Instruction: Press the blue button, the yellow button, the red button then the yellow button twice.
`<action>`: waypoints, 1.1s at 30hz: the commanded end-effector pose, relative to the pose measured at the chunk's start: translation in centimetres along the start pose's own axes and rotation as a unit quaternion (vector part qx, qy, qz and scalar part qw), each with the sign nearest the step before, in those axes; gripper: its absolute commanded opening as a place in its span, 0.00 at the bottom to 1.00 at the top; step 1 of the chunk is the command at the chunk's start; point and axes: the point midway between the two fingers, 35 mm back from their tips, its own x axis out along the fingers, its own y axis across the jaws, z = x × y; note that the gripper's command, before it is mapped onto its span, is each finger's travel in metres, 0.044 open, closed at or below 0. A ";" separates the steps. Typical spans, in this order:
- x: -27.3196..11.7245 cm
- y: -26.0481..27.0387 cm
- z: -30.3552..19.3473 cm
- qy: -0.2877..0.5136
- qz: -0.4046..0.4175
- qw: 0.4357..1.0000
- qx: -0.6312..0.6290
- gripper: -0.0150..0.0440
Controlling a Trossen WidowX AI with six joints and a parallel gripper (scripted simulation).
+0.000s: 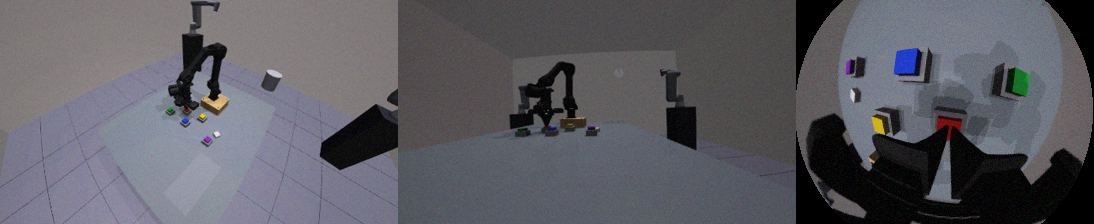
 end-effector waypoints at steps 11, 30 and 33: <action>0.3 0.1 -0.3 0.004 0.002 1.000 -0.001 0.29; -9.3 0.1 -0.2 0.004 0.002 1.000 -0.001 0.29; -9.3 0.1 -0.2 0.004 0.002 1.000 -0.001 0.29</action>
